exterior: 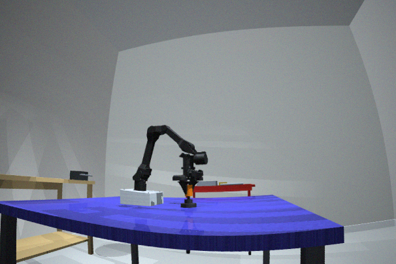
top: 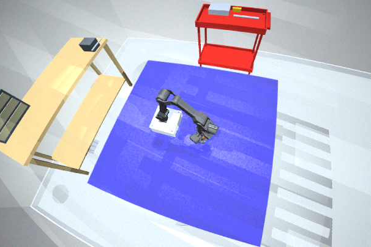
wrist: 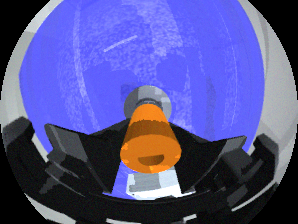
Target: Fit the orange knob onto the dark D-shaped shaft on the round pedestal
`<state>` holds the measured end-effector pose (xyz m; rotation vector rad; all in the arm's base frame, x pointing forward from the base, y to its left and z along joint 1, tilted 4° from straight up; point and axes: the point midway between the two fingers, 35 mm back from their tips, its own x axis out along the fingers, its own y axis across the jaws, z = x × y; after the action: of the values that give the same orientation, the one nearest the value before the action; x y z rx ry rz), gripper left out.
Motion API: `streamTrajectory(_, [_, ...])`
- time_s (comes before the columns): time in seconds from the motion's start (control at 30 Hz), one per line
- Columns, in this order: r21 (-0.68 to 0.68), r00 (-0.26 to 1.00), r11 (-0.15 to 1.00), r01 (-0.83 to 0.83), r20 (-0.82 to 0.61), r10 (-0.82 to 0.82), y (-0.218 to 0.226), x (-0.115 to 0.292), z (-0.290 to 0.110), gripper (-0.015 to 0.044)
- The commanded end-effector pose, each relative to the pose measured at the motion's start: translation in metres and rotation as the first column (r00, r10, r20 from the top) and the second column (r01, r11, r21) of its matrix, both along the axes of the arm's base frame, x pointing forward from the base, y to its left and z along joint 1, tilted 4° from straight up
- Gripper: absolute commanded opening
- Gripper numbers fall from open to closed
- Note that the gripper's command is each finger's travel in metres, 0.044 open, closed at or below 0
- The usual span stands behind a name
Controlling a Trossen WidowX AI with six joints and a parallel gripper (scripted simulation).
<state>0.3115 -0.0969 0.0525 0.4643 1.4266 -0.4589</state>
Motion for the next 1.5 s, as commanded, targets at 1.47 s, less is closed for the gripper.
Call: streamTrajectory(1.47, [0.019,0.978,0.977,0.21,0.004,-0.21,0.001,-0.0025,-0.001,0.0])
